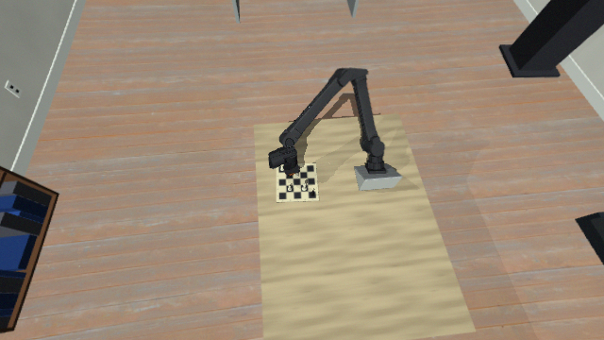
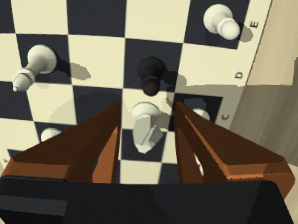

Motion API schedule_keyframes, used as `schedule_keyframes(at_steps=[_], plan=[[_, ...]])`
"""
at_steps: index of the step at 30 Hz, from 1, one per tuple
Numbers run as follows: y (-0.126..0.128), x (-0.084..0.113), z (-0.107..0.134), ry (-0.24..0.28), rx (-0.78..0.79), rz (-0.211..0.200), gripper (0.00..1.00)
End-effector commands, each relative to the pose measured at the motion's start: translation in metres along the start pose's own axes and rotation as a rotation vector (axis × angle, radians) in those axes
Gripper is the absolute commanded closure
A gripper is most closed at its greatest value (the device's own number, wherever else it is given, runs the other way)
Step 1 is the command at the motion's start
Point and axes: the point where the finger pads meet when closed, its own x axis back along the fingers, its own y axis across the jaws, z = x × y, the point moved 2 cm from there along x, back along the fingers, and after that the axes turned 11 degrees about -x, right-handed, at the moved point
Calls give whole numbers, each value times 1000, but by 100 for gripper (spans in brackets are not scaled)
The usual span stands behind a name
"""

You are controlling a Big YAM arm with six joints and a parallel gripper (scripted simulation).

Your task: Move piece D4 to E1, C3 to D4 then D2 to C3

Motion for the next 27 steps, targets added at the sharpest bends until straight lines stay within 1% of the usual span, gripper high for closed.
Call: schedule_keyframes(at_steps=[1,19,27], plan=[[-5,1,-13,-13,-41,-5,68],[-5,1,-13,-13,-41,-5,68],[-7,6,-22,-24,-40,-9,68]])
